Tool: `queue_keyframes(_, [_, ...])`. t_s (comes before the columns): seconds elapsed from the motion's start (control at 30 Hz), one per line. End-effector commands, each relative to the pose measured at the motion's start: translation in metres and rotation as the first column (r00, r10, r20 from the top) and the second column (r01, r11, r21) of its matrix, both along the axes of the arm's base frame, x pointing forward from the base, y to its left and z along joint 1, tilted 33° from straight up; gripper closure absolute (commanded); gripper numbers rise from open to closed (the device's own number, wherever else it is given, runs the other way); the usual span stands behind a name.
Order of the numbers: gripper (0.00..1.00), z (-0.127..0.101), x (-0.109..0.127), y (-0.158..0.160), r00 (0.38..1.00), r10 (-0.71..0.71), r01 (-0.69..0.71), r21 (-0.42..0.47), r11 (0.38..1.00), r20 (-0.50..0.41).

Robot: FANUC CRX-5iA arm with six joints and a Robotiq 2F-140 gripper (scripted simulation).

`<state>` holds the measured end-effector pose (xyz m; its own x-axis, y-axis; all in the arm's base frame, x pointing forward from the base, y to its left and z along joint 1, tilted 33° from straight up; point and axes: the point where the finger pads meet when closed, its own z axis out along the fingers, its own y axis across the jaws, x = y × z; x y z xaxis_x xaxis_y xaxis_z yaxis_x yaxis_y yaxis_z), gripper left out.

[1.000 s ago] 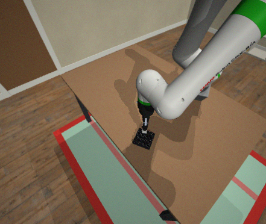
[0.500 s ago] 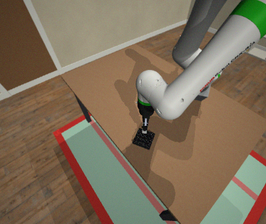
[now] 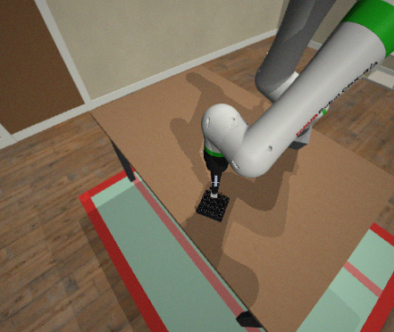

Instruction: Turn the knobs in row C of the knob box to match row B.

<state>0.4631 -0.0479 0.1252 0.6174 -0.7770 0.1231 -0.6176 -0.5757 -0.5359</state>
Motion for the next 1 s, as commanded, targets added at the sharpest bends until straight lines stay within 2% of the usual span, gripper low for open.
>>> queue_keyframes(0.0, [0.88,0.0002,0.0001,-0.0002,1.0,0.0,0.0,0.0,1.0,0.0])
queue_keyframes(0.37, [0.88,0.0002,0.0001,-0.0002,1.0,0.0,0.0,0.0,1.0,0.0])
queue_keyframes(0.4, [0.95,0.0002,0.0001,-0.0002,1.0,0.0,0.0,0.0,1.0,0.0])
queue_keyframes(0.97, [0.95,0.0002,0.0001,-0.0002,1.0,0.0,0.0,0.0,1.0,0.0])
